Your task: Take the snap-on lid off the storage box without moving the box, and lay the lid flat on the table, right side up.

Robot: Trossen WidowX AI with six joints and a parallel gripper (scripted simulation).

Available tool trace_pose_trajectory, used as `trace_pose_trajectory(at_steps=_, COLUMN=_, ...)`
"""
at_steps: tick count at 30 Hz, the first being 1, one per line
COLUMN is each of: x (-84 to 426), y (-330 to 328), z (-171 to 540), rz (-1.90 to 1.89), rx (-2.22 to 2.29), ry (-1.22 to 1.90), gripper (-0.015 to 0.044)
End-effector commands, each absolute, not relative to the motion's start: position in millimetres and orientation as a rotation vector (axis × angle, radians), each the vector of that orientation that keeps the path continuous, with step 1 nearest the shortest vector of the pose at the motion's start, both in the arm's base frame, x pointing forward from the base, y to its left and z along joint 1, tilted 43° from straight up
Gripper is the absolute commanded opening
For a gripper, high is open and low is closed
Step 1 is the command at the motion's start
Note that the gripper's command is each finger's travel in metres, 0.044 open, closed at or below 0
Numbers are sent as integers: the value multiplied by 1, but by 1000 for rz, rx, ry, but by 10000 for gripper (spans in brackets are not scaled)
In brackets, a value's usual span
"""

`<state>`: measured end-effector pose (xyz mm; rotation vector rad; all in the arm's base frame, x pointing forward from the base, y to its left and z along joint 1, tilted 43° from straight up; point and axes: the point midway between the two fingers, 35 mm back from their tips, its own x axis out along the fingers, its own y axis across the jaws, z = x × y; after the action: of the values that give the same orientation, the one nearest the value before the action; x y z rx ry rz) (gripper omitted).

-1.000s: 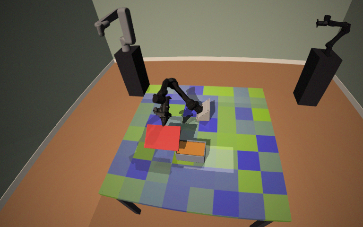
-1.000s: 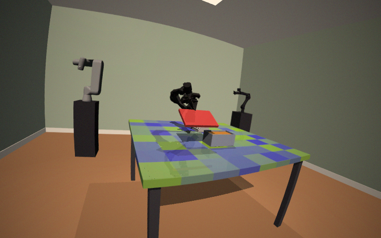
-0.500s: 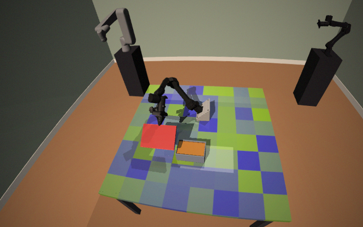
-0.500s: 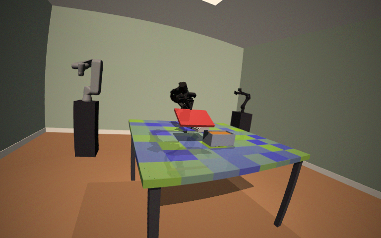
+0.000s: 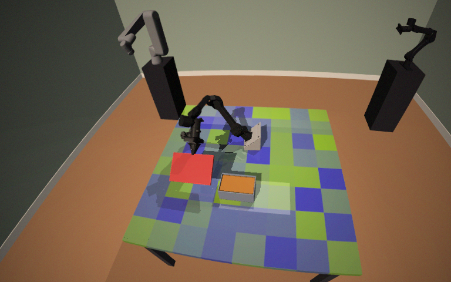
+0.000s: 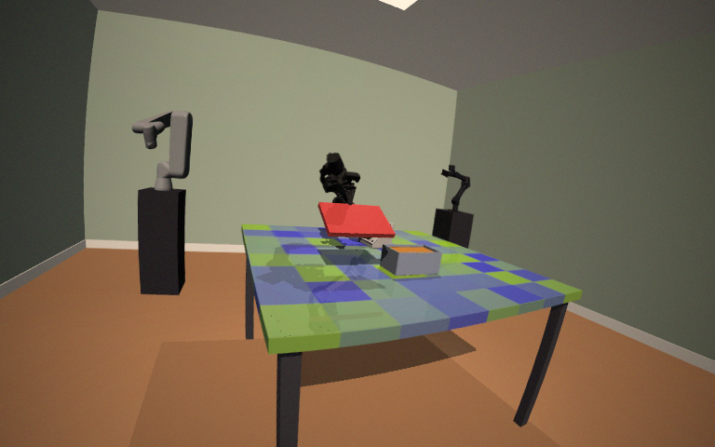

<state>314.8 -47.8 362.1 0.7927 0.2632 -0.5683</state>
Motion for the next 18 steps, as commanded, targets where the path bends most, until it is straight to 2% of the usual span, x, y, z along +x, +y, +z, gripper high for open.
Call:
trace_pose_trajectory(at_steps=1, x=315, y=-52, z=373, rz=-552, rx=794, ry=258, gripper=0)
trace_pose_trajectory(at_steps=18, x=314, y=-63, z=373, rz=-552, rx=794, ry=256, gripper=0)
